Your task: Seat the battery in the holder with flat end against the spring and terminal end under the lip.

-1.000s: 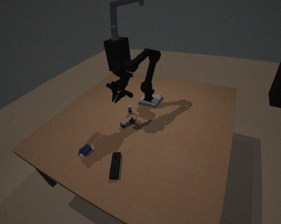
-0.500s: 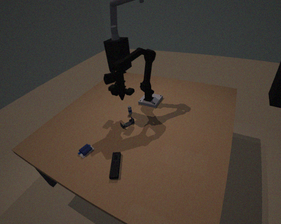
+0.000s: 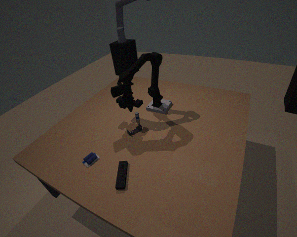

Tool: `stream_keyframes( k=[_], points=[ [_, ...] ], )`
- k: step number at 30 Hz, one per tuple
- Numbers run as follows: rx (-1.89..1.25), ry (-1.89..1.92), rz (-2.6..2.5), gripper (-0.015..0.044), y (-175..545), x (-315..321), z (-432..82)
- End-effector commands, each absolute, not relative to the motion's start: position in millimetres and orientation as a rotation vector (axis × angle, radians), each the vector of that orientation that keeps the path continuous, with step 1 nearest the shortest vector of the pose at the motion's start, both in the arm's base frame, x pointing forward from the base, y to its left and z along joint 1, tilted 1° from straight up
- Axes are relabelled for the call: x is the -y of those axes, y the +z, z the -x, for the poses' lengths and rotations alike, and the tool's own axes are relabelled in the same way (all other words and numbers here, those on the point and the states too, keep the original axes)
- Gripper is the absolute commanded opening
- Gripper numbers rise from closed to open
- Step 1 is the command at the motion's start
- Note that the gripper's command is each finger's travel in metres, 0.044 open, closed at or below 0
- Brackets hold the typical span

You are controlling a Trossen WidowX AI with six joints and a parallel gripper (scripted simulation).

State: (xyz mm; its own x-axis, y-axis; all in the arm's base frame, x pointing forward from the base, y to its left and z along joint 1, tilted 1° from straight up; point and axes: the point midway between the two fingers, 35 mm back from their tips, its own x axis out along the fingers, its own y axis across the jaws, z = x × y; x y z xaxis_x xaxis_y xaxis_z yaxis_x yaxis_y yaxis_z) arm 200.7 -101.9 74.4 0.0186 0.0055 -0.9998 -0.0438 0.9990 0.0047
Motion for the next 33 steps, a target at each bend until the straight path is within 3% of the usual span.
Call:
stream_keyframes(
  k=[1, 33],
  points=[
    [-1.556, 0.038, 0.035, 0.0000, 51, 101, -198],
    [-1.556, 0.042, 0.031, 0.0000, 51, 55, -198]
  ],
)
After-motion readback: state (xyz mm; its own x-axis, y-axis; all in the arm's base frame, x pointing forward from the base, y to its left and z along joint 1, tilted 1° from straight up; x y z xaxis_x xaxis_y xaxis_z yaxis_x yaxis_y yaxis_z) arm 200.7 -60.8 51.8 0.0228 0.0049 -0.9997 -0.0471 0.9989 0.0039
